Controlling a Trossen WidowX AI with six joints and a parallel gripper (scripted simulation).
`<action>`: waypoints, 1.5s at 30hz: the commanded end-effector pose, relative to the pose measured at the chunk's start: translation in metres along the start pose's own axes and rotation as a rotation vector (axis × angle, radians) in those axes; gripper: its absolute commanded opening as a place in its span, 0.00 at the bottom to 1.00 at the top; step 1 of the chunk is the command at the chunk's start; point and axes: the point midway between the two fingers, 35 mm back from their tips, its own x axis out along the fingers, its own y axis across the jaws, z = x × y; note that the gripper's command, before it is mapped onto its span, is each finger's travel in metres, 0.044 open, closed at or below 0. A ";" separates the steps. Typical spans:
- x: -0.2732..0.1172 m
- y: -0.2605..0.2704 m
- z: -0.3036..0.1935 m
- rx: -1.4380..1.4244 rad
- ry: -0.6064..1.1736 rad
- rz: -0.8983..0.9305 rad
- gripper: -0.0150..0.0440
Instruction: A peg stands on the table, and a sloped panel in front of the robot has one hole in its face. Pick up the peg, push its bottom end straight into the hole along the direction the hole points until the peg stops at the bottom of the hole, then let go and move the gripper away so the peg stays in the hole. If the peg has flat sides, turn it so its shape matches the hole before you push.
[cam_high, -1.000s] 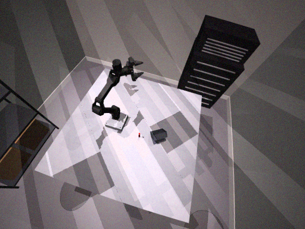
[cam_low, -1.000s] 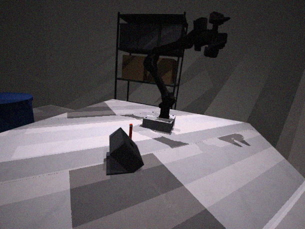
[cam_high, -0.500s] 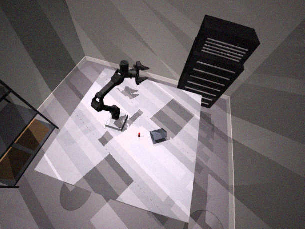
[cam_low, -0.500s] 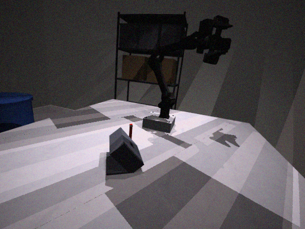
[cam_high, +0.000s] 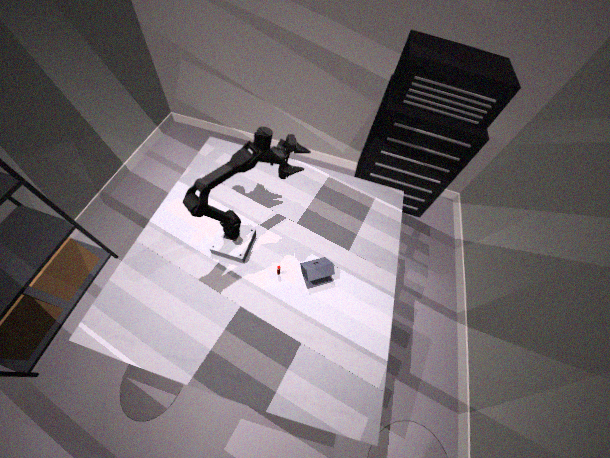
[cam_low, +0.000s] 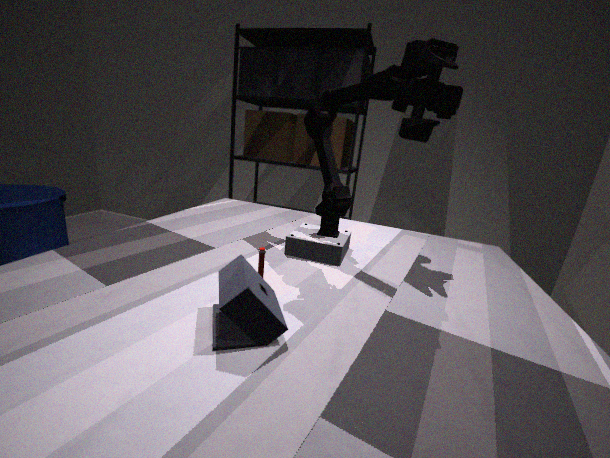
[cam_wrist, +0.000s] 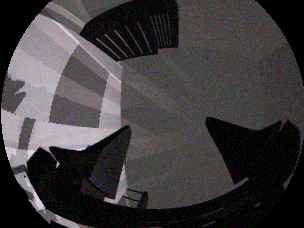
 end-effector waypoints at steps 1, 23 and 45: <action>0.011 0.010 -0.008 0.007 0.025 0.041 1.00; 0.055 0.072 -0.072 0.096 0.218 0.274 1.00; 0.074 0.144 -0.146 0.232 0.400 0.540 1.00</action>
